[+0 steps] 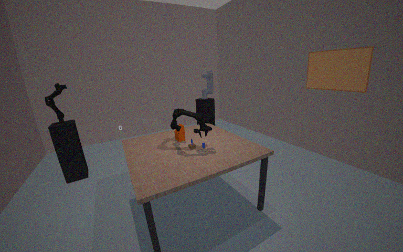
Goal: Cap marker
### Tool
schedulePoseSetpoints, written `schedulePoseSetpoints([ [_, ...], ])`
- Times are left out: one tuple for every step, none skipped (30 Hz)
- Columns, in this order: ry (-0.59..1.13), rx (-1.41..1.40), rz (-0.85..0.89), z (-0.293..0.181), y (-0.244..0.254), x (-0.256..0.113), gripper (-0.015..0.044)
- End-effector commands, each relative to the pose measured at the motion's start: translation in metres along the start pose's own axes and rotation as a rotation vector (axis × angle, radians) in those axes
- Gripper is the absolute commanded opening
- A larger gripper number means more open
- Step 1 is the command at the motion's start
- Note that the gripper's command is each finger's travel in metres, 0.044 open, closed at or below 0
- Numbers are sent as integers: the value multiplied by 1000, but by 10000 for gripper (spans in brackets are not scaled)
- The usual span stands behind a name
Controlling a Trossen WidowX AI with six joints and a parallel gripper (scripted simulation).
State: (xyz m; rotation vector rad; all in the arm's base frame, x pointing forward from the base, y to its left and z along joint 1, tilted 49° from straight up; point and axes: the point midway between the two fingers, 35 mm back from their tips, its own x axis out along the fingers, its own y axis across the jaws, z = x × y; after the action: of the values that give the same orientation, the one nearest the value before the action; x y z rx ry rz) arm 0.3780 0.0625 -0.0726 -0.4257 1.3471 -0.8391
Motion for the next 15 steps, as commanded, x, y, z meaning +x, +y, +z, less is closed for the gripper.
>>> schedulePoseSetpoints([
  [9, -9, -21, 0, -5, 31, 237],
  [9, -9, -21, 0, -5, 31, 237],
  [9, -9, -21, 0, -5, 31, 237],
  [9, -9, -21, 0, -5, 31, 237],
  [9, -9, -21, 0, -5, 31, 237],
  [9, -9, -21, 0, -5, 33, 237],
  [9, -9, -21, 1, -5, 38, 237],
  [9, -9, -21, 1, -5, 44, 237],
  [9, -9, -21, 1, -5, 46, 237],
  [9, -9, -21, 1, -5, 46, 237],
  [9, -9, -21, 1, -5, 46, 237],
  [9, -9, -21, 1, -5, 46, 237],
  [9, -9, -21, 1, -5, 47, 237],
  [9, -9, -21, 1, -5, 48, 237],
  [9, -9, -21, 1, -5, 50, 237],
])
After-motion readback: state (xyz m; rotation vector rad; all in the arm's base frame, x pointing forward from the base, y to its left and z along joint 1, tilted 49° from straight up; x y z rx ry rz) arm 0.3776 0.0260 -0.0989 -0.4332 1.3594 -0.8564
